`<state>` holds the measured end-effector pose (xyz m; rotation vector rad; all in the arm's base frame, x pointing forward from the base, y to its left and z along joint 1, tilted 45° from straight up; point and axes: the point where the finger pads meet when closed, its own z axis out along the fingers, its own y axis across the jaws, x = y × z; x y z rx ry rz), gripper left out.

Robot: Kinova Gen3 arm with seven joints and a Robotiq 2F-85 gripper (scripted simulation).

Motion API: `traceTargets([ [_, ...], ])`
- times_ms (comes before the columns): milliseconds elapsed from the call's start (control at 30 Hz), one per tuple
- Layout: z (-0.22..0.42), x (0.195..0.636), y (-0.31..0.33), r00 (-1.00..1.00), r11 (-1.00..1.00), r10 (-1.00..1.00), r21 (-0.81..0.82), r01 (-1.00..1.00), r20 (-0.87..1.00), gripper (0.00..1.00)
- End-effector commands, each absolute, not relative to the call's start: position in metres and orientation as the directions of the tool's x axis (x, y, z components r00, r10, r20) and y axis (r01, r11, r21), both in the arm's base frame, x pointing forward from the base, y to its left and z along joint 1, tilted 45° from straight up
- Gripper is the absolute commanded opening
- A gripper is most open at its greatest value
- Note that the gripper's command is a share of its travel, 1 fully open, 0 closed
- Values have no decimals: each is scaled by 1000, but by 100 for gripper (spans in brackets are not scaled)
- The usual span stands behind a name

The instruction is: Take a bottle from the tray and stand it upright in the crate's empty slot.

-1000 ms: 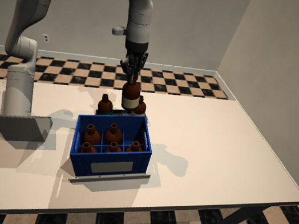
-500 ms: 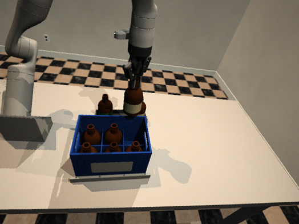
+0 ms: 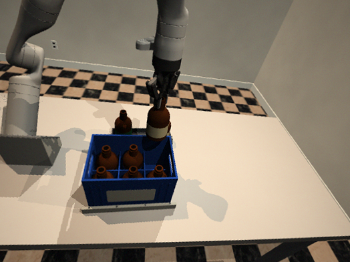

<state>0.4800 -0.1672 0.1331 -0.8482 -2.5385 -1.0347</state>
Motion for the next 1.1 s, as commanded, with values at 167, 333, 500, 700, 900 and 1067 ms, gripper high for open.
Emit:
traceTargets([
  [167, 123, 484, -175, -790, 570, 417, 548, 612, 449, 0],
  [333, 121, 485, -178, -790, 570, 417, 548, 612, 449, 0],
  [500, 117, 487, -182, -790, 570, 417, 548, 612, 449, 0],
  [700, 113, 489, -185, -790, 570, 417, 548, 612, 449, 0],
  [900, 111, 489, -187, -790, 570, 417, 548, 612, 449, 0],
  [1067, 109, 490, -189, -790, 570, 417, 548, 612, 449, 0],
])
